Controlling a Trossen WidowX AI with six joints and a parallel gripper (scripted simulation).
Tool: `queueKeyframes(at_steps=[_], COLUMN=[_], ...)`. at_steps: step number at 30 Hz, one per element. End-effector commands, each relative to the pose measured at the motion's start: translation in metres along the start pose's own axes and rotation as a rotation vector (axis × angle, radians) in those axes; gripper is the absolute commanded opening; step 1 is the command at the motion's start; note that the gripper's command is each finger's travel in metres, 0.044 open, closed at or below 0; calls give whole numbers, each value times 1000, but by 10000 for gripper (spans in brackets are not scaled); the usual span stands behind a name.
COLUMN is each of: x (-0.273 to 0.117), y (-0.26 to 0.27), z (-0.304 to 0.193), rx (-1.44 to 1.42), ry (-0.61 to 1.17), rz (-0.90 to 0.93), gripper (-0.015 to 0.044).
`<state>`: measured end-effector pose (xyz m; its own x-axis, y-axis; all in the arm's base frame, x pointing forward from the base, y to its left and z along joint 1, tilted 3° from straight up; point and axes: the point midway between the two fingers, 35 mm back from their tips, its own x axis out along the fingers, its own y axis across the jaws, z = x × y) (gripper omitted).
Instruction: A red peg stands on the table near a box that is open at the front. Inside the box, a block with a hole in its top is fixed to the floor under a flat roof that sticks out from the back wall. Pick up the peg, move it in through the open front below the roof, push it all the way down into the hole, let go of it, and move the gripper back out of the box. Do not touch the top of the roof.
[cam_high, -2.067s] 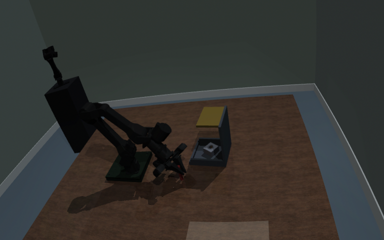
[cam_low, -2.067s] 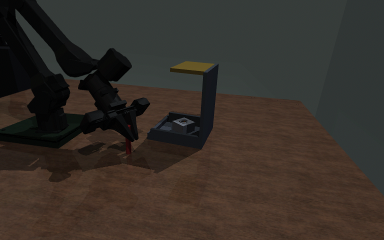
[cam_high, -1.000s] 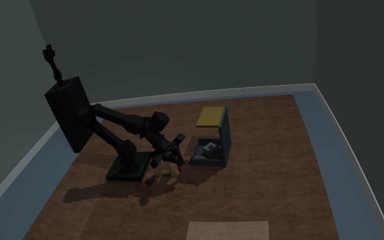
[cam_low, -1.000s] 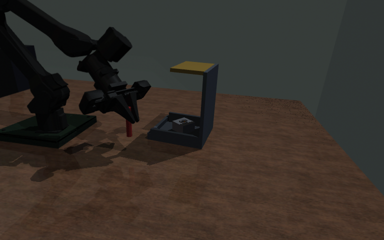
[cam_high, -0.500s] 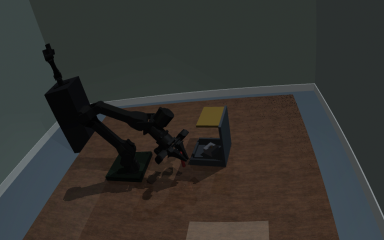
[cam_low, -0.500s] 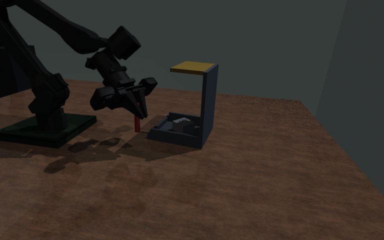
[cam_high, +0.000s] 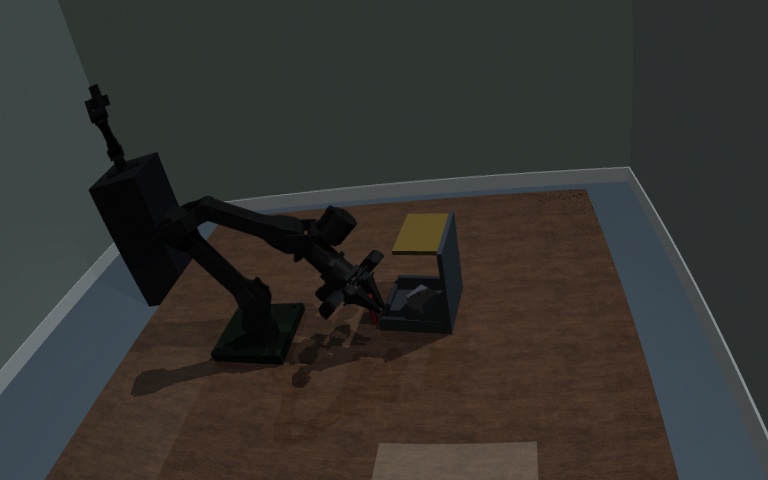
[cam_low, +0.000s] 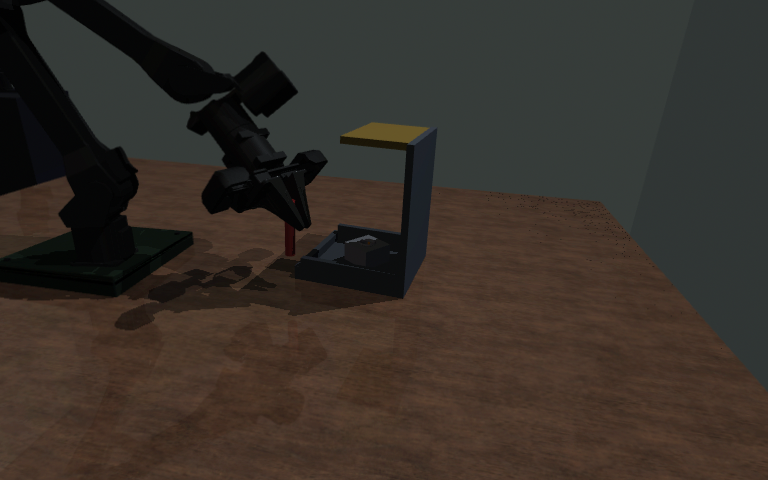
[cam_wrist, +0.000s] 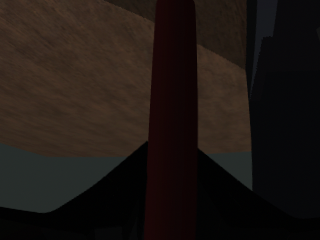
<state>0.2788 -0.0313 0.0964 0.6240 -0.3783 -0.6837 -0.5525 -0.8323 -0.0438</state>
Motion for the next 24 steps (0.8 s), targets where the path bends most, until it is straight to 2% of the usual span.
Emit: queueKeyframes(at_steps=[1,24], x=[-1,-6], y=[-8,-58], z=[-2,3], rx=[1,-27], ry=[2,3], rz=[-3,-39], gripper=[0,0])
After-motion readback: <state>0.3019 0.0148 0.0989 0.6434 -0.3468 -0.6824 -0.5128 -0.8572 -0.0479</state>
